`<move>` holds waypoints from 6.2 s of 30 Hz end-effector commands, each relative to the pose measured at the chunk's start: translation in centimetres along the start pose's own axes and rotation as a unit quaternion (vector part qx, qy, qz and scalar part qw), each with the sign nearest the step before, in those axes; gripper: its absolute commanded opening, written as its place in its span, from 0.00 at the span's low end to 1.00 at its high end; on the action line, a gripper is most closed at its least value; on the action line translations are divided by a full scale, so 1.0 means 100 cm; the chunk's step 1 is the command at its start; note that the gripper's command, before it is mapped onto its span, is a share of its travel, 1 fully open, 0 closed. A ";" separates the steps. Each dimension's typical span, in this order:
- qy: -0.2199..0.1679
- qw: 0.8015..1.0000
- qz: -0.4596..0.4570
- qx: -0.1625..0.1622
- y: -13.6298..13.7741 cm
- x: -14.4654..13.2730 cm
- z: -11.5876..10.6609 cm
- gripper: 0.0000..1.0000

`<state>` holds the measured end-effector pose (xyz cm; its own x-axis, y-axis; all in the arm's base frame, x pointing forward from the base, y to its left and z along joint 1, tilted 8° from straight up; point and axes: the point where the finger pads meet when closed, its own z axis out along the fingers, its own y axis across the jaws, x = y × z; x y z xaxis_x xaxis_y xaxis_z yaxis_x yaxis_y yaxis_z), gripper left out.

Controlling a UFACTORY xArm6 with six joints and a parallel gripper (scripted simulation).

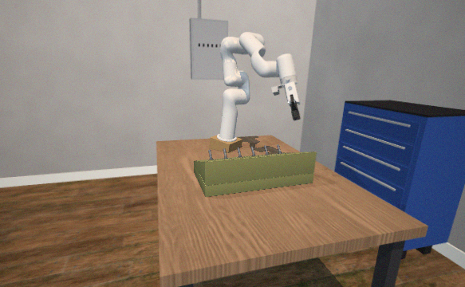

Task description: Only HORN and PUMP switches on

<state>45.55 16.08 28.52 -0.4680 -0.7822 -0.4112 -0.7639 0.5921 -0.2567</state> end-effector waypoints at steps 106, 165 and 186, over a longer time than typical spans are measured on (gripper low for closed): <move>0.040 0.883 0.465 0.051 -0.032 0.041 0.063 1.00; 0.039 0.883 0.465 0.051 -0.048 0.063 0.060 1.00; 0.040 0.883 0.465 0.051 -0.066 0.090 0.056 1.00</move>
<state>48.77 7.77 21.57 -0.9063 0.0423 -0.4204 0.0099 0.9968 0.0790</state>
